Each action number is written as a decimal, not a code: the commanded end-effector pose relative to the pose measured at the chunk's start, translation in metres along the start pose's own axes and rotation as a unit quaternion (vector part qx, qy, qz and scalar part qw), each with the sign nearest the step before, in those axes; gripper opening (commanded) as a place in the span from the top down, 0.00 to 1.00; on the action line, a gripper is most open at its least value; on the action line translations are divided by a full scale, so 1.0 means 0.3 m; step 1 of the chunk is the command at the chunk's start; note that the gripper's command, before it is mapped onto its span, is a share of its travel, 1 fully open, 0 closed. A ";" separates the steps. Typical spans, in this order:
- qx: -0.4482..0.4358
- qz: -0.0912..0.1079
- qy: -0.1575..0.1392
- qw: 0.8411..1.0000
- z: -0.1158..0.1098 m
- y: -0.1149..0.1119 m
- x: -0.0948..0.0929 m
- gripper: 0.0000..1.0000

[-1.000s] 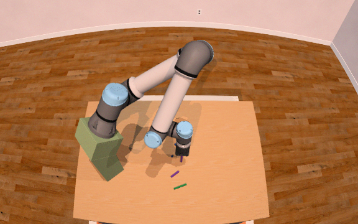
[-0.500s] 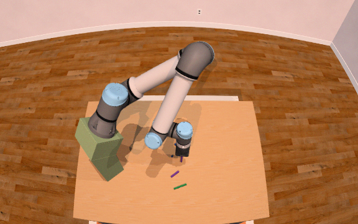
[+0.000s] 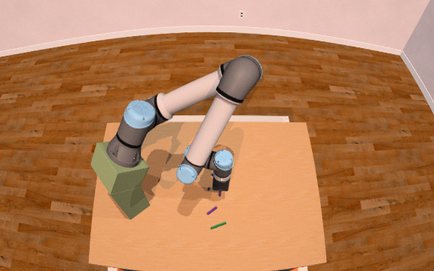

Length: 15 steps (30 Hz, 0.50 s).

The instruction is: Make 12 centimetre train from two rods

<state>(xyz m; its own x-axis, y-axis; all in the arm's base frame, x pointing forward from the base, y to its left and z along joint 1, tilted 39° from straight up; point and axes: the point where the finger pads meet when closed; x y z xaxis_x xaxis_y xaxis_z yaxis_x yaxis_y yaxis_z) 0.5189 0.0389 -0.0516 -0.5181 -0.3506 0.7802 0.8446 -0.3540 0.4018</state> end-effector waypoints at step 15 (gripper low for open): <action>0.001 -0.002 -0.001 1.000 0.001 0.005 -0.082 0.46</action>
<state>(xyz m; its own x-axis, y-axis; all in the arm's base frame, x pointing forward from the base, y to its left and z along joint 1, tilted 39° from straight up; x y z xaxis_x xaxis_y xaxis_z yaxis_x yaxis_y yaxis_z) 0.5294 0.0458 -0.0671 -0.5183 -0.3504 0.7801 0.8444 -0.3540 0.4020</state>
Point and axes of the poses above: the point where the finger pads meet when closed, its own x axis back along the fingers, its own y axis across the jaws, z = x × y, and after that the axes turned 2 degrees about -x, right-handed
